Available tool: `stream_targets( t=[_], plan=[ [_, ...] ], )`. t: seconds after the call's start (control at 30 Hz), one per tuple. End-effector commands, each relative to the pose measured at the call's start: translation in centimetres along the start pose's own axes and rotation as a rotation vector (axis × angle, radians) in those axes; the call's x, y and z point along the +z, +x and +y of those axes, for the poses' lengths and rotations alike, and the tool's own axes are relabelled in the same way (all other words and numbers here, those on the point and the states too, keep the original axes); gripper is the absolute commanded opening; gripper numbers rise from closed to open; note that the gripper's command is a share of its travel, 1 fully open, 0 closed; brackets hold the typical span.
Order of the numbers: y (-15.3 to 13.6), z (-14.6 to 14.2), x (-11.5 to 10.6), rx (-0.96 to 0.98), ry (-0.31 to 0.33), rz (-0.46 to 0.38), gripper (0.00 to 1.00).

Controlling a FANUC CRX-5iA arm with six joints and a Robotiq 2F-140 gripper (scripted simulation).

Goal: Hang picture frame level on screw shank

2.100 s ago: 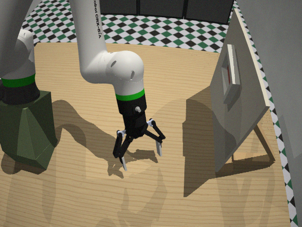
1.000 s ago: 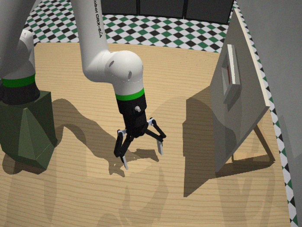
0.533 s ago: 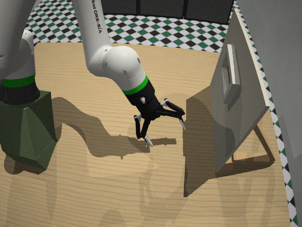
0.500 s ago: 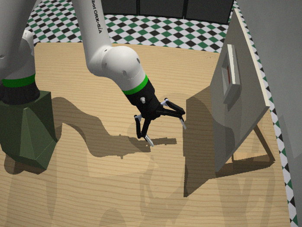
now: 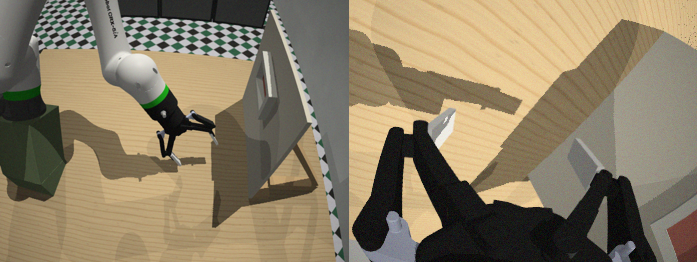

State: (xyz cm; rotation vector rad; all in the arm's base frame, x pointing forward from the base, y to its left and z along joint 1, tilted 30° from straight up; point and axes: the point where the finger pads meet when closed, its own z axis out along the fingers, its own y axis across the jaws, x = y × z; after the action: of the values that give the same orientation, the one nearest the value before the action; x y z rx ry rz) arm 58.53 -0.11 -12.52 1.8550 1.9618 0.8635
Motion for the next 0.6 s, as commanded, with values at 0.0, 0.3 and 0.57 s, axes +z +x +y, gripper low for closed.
stream_targets(
  t=[0.0, 0.3, 0.57],
  plan=[
    [0.2, 0.5, -0.1, 0.009, -0.017, 0.002, 1.0],
    [2.1, 10.0, -2.8, 0.184, -0.325, 0.038, 1.0],
    [1.8, 16.5, -7.3, 0.317, -0.578, 0.038, 1.0]
  ],
)
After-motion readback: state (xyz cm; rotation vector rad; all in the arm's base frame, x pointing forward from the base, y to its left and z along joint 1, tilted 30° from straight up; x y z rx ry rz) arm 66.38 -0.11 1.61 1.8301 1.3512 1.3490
